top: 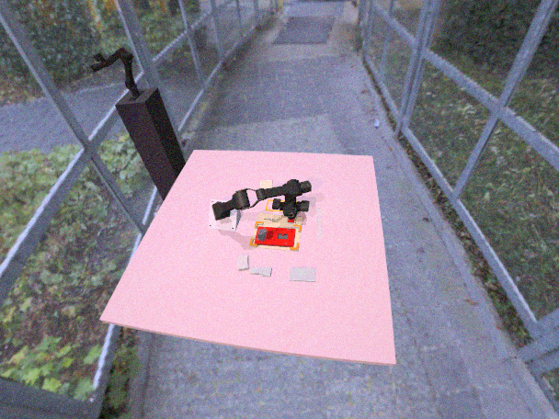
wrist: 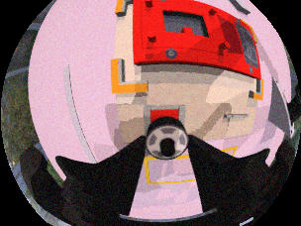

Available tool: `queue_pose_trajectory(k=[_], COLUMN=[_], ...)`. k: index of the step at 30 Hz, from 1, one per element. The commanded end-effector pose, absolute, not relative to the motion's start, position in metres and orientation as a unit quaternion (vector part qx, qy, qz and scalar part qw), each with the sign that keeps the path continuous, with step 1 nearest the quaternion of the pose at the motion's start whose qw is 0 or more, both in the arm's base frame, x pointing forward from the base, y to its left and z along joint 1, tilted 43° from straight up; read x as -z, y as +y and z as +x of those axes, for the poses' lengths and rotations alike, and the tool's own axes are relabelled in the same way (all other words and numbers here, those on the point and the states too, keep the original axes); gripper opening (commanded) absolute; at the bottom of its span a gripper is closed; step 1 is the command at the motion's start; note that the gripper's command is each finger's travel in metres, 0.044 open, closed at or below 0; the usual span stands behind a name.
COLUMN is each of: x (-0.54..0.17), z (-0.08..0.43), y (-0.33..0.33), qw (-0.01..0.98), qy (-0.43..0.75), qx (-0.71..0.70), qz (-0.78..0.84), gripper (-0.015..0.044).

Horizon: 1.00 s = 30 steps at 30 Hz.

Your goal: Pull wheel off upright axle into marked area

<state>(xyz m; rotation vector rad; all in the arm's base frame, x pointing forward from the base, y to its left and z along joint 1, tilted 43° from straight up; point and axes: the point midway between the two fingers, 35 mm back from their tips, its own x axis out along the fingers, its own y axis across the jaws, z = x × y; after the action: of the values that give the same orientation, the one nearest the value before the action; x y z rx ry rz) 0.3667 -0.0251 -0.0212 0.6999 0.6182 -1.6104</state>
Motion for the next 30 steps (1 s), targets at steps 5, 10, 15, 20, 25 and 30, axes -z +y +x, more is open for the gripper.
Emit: queue_pose_trajectory(k=[5,10,15,20,25,30], x=[0.0177,0.0165,0.0153,0.0141,0.0129,0.0117], z=[0.3672,0.3674,0.3676,0.3678,0.368,0.3682], y=[-0.0205,-0.0193,-0.0182,-0.0171,-0.016,-0.0148], qw=[0.598,0.598,0.599,0.599,0.599,0.599], qy=[0.267,0.267,0.267,0.267,0.267,0.267], qx=[0.692,0.692,0.692,0.692,0.692,0.692], qz=[0.302,0.302,0.302,0.302,0.301,0.301], gripper=[0.0,0.0,0.0,0.0,0.0,0.0])
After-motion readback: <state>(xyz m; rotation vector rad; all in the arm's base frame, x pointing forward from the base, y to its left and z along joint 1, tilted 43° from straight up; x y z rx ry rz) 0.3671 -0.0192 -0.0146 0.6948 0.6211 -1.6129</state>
